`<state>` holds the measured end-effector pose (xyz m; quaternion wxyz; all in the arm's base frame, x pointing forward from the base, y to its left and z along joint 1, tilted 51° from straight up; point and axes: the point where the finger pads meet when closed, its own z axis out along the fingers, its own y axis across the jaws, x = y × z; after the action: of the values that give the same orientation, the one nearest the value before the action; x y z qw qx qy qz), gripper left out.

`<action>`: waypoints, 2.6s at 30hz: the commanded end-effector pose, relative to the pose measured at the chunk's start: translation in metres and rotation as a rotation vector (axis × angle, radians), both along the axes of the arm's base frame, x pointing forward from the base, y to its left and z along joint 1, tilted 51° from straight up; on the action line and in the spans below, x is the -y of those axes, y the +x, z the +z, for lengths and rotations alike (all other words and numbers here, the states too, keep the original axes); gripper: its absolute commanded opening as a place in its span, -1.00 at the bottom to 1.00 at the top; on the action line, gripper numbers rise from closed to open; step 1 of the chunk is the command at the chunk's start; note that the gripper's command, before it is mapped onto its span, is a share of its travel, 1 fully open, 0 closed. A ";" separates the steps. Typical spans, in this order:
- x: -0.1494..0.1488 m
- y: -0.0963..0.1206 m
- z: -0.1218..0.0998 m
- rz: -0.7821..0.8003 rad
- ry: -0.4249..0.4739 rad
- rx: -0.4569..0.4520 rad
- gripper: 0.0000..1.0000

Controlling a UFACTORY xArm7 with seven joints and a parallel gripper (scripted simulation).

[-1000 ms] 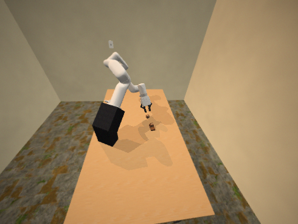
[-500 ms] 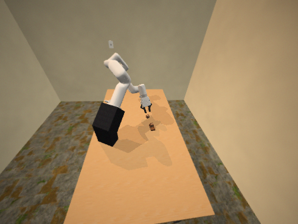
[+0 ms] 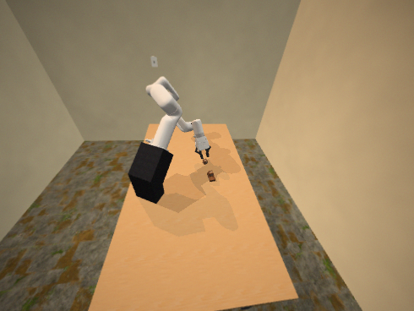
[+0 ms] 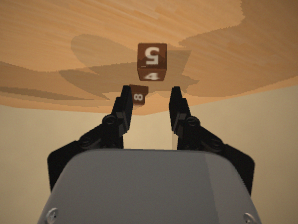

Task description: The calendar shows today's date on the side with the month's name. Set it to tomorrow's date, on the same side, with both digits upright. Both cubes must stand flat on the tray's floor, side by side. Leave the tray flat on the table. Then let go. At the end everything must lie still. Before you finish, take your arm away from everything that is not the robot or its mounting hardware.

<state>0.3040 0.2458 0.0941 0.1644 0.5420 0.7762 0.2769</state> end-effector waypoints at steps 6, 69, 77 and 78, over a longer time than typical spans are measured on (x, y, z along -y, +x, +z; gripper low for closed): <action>-0.013 0.005 -0.011 -0.002 0.001 0.001 -0.01; -0.029 0.011 -0.024 -0.002 0.001 0.001 -0.43; -0.029 0.011 -0.024 -0.002 0.001 0.001 -0.43; -0.029 0.011 -0.024 -0.002 0.001 0.001 -0.43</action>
<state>0.3142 0.2752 0.0694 0.1646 0.5418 0.7762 0.2772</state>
